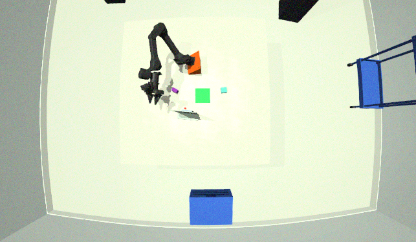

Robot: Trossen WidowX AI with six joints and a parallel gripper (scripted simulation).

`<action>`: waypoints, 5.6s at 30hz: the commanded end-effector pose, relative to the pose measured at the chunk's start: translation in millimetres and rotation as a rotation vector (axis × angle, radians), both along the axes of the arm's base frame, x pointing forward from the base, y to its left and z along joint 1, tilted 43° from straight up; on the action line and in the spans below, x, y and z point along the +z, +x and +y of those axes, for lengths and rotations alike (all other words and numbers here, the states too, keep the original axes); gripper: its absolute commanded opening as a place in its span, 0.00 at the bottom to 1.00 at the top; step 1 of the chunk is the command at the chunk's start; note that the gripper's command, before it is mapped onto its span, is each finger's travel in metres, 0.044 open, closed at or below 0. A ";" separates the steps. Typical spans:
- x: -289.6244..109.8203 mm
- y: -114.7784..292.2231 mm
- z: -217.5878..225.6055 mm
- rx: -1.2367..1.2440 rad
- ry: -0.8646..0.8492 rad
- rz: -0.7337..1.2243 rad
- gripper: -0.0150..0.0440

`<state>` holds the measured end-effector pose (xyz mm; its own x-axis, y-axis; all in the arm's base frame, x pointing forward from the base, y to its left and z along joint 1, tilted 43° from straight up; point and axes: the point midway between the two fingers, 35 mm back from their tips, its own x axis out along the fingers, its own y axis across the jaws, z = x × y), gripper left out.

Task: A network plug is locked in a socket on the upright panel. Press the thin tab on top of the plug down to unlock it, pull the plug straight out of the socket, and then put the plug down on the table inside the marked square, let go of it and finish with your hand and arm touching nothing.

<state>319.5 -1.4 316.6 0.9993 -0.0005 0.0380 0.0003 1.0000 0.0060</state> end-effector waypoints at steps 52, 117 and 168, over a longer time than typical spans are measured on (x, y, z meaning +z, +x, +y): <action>-182.5 -23.2 118.8 0.293 0.797 0.207 0.52; -177.4 17.9 122.9 0.294 0.797 0.205 0.25; -183.5 -13.2 120.7 0.293 0.797 0.206 0.25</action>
